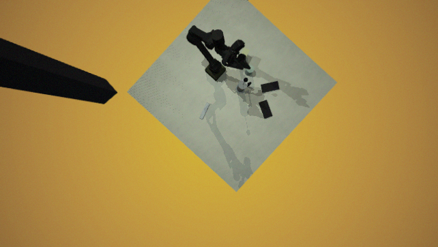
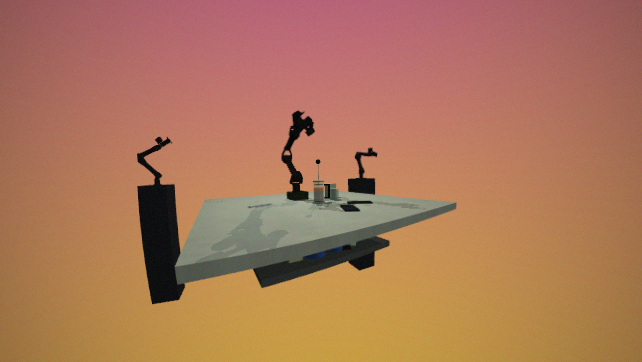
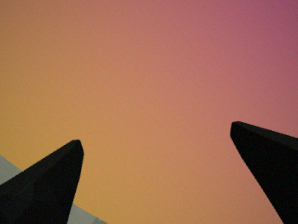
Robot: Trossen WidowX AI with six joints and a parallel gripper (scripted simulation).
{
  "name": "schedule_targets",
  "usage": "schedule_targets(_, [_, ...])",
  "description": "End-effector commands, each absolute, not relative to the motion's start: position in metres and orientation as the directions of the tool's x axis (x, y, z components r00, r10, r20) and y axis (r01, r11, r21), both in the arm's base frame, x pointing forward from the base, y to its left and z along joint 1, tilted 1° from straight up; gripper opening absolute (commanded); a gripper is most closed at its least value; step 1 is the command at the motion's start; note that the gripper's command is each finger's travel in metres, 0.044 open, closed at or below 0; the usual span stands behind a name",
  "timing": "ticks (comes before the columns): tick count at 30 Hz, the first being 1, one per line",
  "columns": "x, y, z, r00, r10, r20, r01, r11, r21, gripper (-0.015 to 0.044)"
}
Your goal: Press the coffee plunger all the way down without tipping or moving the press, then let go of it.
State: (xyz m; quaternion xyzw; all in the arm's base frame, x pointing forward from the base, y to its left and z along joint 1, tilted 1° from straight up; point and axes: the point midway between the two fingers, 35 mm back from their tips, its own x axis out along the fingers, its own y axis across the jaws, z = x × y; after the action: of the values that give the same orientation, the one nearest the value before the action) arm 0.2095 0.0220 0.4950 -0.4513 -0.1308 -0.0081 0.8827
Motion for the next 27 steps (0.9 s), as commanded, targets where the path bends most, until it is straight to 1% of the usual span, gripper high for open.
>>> schedule_targets(1, [0.225,0.039,0.418,0.985,0.158,-0.067,-0.169,0.826,-0.537,0.044])
schedule_targets(6, [0.221,0.049,0.369,0.946,0.191,-0.264,-0.268,0.916,-0.298,0.044])
schedule_targets(12, [0.196,0.061,0.318,0.852,0.232,-0.47,-0.283,0.958,-0.04,0.044])
schedule_targets(17, [0.193,0.062,0.304,0.84,0.235,-0.49,-0.278,0.96,-0.017,0.044])
schedule_targets(24, [0.197,0.061,0.255,0.841,0.23,-0.489,-0.273,0.962,-0.017,0.044])
schedule_targets(27, [0.198,0.06,0.254,0.842,0.229,-0.489,-0.271,0.962,-0.017,0.044])
